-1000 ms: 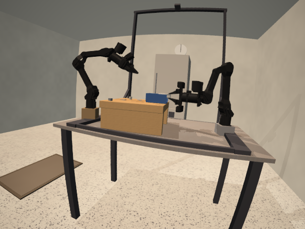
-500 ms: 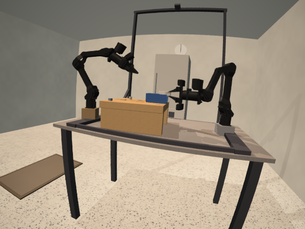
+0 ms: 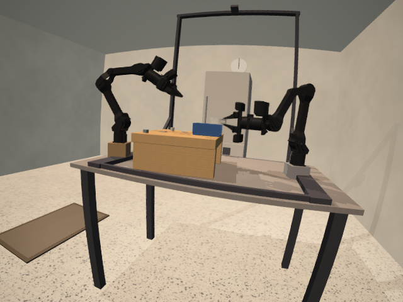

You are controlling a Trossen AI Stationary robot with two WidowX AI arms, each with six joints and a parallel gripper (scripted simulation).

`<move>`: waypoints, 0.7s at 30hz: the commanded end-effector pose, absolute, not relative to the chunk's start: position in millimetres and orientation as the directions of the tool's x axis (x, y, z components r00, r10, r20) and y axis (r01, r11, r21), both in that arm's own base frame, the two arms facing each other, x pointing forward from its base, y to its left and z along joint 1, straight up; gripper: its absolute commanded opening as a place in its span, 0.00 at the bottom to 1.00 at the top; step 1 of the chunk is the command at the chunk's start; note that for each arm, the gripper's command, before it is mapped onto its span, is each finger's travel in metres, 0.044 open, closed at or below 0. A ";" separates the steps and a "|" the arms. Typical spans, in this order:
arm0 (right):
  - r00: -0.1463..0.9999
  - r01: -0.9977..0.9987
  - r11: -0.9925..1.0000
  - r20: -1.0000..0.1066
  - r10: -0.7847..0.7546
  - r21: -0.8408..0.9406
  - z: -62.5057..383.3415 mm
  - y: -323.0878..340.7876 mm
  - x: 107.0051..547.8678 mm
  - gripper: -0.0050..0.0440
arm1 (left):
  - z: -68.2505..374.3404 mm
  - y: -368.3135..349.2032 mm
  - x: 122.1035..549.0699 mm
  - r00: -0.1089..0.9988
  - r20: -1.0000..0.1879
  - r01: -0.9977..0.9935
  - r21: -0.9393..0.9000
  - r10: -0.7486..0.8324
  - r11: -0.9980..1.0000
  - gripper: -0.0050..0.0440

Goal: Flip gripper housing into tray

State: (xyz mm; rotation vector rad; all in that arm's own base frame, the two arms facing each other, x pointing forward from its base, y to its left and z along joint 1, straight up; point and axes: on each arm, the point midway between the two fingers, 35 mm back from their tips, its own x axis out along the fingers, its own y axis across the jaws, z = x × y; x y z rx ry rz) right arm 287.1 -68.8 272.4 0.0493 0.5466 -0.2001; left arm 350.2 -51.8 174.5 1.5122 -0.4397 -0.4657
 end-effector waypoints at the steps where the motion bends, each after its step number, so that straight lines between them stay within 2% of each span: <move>1: 0.846 0.202 0.979 -0.504 -0.175 -0.001 278.9 -68.2 286.7 1.00 | 192.2 -51.6 351.2 0.837 0.017 -0.020 1.000 -0.547 0.000 0.35; 21: 0.846 0.202 0.979 -0.504 -0.175 -0.001 278.9 -68.2 286.7 1.00 | 194.9 -51.0 347.7 0.837 0.017 -0.020 1.000 -0.547 0.000 0.35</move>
